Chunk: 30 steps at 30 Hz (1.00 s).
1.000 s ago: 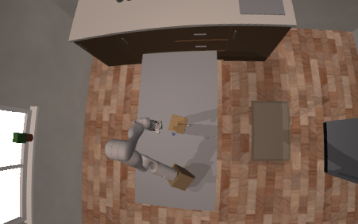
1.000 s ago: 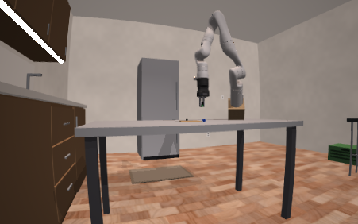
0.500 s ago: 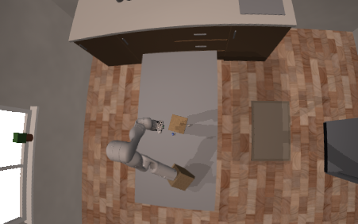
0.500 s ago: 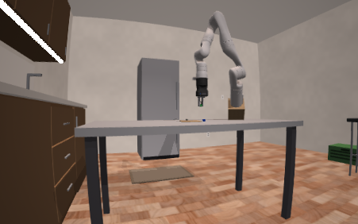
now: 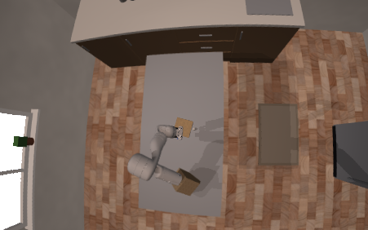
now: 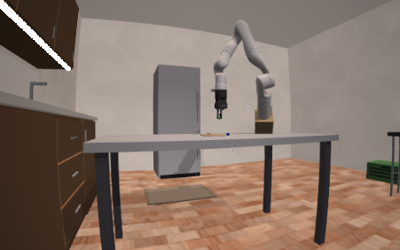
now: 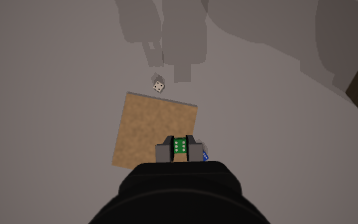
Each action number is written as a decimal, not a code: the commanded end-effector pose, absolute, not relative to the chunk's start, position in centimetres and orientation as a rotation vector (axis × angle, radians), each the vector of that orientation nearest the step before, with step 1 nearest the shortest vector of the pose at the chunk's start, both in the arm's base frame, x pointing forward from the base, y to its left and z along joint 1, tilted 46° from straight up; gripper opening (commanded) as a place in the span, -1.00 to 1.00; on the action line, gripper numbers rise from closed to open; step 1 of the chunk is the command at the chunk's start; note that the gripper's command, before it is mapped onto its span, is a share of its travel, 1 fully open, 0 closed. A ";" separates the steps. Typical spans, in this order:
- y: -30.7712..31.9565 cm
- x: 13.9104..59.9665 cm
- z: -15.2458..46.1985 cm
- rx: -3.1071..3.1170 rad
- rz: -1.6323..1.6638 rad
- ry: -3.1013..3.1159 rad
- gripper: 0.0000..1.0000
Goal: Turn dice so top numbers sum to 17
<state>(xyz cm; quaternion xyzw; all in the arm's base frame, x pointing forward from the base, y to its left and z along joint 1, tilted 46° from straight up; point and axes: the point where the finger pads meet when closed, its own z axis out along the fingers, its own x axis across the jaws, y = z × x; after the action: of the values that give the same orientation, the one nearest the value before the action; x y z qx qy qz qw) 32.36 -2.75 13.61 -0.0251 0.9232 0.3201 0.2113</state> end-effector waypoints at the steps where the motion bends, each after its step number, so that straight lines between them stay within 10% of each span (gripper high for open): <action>1: -2.7 32.4 13.6 -0.066 0.900 2.559 -0.32; 30: 0.1 34.2 10.4 -0.066 0.900 2.559 -0.32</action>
<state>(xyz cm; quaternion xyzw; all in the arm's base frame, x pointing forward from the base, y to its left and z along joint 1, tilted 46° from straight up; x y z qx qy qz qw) 34.13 -1.06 10.80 -0.0112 0.9212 0.3217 0.2186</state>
